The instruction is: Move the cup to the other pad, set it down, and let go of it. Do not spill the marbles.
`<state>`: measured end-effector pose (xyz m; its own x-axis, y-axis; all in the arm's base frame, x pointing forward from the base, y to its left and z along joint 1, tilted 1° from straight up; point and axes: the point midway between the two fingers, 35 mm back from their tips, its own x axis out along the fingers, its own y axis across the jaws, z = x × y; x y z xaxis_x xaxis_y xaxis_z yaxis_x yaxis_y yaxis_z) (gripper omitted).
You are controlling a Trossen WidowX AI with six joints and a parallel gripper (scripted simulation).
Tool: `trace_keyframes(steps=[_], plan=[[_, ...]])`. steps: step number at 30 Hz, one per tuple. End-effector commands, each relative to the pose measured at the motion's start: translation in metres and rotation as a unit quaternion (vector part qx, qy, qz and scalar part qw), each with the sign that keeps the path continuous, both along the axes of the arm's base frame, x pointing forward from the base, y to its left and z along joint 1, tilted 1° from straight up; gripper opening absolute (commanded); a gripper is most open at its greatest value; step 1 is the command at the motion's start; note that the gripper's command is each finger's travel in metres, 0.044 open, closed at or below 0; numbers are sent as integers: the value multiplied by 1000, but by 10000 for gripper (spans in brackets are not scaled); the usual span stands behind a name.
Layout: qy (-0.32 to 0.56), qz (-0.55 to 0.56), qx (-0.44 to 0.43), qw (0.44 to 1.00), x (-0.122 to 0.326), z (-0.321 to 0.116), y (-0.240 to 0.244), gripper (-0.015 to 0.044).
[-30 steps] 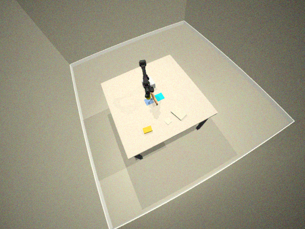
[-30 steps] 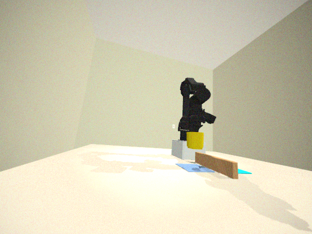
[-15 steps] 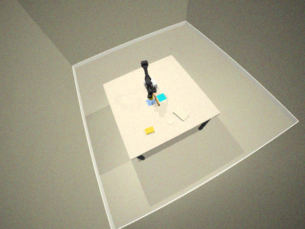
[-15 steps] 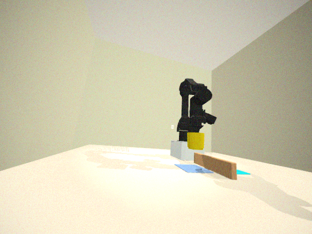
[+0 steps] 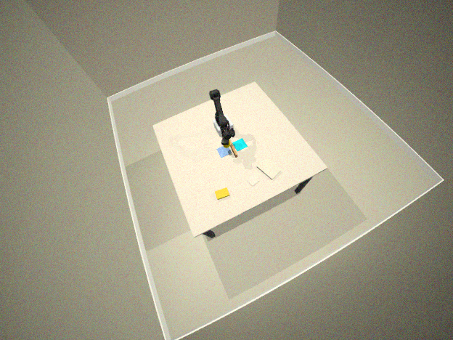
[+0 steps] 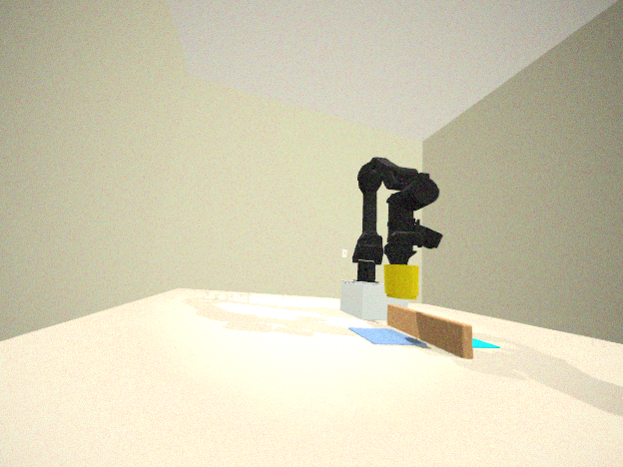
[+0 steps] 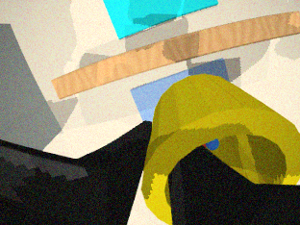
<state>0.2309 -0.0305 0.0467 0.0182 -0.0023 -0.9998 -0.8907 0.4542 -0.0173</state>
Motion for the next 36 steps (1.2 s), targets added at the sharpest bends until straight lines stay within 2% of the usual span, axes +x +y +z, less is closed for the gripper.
trace_keyframes(steps=[1, 36], plan=[[3, -3, -1, 1000, -1, 0, 7, 0], [2, -4, 2, 1000, 1, 1, 66, 0]])
